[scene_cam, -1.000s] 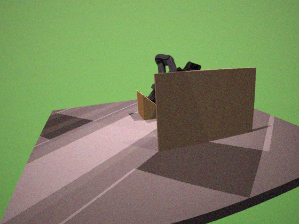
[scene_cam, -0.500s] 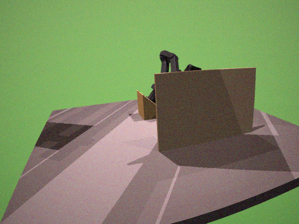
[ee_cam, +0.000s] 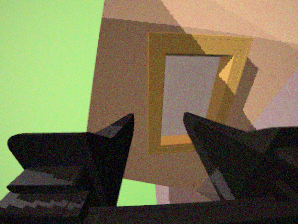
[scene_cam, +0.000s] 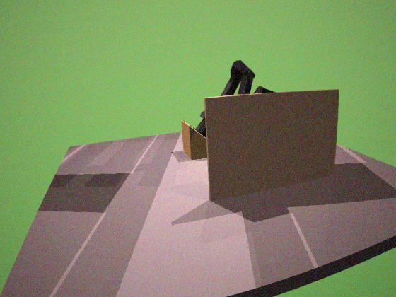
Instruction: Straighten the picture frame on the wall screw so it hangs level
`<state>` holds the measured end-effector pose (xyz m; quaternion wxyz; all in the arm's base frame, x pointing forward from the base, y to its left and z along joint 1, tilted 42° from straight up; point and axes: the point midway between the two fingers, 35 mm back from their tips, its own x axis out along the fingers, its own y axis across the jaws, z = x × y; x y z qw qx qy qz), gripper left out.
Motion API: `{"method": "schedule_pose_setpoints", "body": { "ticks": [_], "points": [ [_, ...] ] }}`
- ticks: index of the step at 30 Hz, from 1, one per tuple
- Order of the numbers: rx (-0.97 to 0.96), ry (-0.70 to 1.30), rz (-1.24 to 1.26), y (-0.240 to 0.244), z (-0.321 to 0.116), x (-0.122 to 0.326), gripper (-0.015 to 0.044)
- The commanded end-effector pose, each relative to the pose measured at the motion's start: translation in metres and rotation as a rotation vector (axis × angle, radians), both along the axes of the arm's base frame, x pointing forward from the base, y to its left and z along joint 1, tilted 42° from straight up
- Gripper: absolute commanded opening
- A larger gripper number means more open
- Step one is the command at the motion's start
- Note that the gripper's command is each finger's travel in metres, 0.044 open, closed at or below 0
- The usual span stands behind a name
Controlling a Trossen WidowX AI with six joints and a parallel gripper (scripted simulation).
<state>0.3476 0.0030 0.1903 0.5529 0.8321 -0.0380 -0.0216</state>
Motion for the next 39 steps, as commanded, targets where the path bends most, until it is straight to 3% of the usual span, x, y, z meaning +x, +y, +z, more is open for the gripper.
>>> {"method": "schedule_pose_setpoints", "body": {
  "ticks": [1,39],
  "points": [
    [0.004,-0.008,0.003,-0.001,-0.001,0.011,0.026],
    [0.004,-0.01,0.003,-0.004,0.001,0.05,0.026]
  ]
}}
